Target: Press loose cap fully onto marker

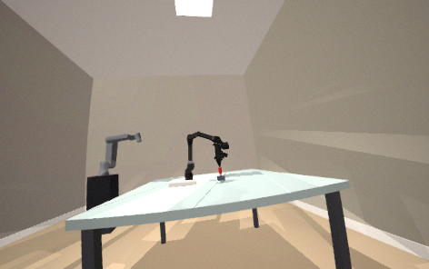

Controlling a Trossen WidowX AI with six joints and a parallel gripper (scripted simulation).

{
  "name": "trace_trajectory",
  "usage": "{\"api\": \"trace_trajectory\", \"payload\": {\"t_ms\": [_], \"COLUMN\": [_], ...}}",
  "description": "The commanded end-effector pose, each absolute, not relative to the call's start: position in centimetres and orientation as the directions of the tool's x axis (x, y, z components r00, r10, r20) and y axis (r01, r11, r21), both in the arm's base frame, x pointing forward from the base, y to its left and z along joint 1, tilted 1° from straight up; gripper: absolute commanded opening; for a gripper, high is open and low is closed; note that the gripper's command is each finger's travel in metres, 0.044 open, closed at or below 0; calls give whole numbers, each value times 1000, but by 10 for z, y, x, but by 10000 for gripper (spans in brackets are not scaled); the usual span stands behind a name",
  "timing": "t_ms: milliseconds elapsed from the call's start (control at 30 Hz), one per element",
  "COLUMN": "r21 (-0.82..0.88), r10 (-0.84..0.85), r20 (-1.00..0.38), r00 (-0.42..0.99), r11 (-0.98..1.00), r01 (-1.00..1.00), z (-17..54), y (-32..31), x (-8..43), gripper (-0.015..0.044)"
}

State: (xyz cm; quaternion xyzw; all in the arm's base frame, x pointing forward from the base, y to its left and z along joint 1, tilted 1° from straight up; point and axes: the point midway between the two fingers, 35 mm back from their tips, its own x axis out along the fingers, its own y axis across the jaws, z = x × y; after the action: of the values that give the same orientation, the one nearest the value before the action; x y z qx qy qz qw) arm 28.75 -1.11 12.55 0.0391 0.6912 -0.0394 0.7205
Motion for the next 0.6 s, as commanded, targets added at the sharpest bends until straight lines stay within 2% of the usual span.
{"api": "trace_trajectory", "payload": {"t_ms": [0, 433, 567], "r21": [-2, 1, 2], "r10": [-7, -4, -4], "r20": [-999, -999, -999], "r00": [37, 46, 50], "r11": [993, 994, 994], "r01": [115, 111, 106], "z": [118, 116, 144], "y": [-12, -11, -12], "x": [287, 289, 291], "gripper": [0, 0, 0]}}
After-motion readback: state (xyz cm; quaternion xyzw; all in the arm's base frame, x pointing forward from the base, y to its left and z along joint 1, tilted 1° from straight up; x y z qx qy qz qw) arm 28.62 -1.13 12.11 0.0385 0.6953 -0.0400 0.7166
